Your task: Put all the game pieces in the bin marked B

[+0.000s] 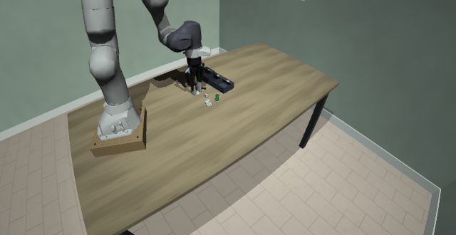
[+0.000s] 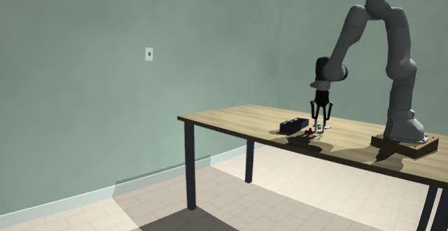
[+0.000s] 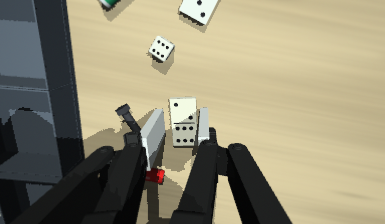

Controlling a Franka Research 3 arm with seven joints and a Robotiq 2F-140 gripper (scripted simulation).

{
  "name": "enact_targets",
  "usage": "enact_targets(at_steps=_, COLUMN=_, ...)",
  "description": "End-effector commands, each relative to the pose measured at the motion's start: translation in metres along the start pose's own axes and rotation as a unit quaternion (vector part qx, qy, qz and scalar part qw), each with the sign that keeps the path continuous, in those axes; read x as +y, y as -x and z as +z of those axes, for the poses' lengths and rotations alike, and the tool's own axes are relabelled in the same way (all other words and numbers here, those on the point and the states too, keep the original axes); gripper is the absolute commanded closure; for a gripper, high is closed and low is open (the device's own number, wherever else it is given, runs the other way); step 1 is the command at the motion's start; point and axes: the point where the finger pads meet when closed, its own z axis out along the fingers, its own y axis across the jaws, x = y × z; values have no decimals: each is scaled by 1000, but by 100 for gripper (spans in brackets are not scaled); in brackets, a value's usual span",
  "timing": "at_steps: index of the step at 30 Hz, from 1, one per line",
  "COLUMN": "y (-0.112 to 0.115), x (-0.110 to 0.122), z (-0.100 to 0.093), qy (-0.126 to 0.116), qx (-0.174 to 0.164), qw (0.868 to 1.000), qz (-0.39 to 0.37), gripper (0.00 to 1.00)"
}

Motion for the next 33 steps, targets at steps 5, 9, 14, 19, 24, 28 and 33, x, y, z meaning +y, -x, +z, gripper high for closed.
enact_targets(at_steps=5, y=0, x=1, z=0, qy=-2, qx=1, qw=1000, qz=3, gripper=75)
enact_targets(at_steps=9, y=0, x=1, z=0, qy=-2, qx=1, qw=1000, qz=3, gripper=75)
enact_targets(at_steps=14, y=0, x=1, z=0, qy=-2, qx=1, qw=1000, qz=3, gripper=87)
enact_targets(at_steps=19, y=0, x=1, z=0, qy=-2, qx=1, qw=1000, qz=3, gripper=87)
enact_targets(at_steps=24, y=0, x=1, z=0, qy=-2, qx=1, qw=1000, qz=3, gripper=87)
enact_targets(at_steps=28, y=0, x=1, z=0, qy=-2, qx=1, qw=1000, qz=3, gripper=87)
enact_targets(at_steps=33, y=0, x=1, z=0, qy=-2, qx=1, qw=1000, qz=3, gripper=87)
